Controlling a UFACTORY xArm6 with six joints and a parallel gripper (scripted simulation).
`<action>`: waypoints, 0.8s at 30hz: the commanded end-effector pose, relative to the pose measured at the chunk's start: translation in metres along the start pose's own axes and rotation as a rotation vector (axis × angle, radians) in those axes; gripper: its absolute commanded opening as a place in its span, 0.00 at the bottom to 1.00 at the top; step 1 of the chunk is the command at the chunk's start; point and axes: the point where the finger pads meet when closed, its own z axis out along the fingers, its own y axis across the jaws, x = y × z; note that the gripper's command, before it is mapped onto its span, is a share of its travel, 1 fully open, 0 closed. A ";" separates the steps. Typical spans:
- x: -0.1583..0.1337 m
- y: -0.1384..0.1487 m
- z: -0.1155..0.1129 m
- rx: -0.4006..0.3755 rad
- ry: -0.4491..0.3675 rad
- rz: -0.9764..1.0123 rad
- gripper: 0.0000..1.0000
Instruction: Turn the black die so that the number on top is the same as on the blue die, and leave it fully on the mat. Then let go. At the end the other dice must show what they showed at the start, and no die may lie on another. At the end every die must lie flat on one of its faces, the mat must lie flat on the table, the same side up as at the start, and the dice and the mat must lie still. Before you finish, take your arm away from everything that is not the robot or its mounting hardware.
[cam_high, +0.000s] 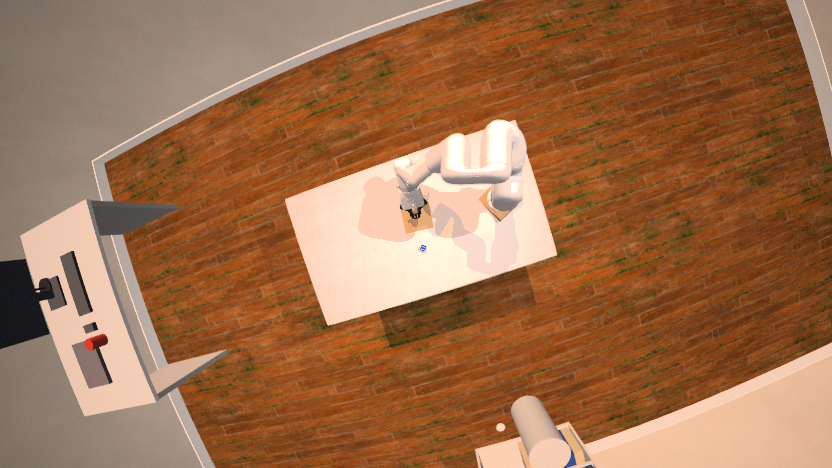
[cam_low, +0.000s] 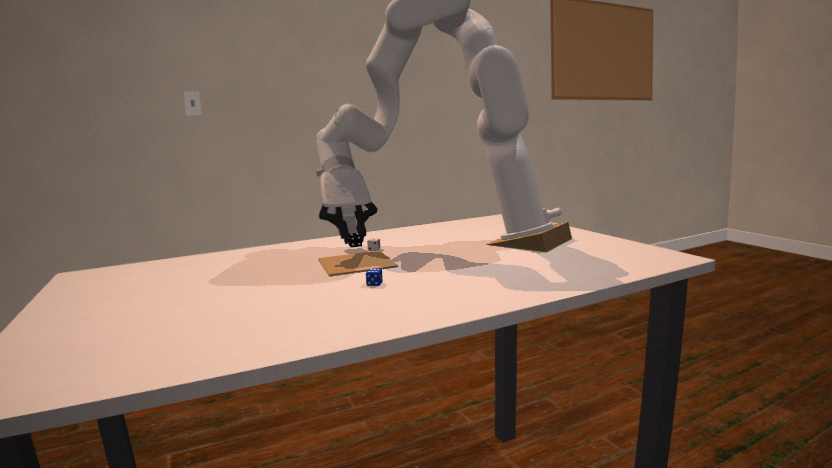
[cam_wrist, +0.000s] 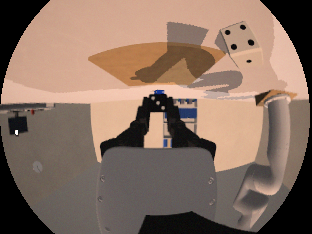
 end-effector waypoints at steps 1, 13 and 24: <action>0.005 -0.001 0.005 0.003 0.001 -0.002 0.21; 0.015 -0.001 0.014 0.003 0.000 -0.002 0.21; 0.019 -0.002 0.018 0.003 0.000 -0.002 0.21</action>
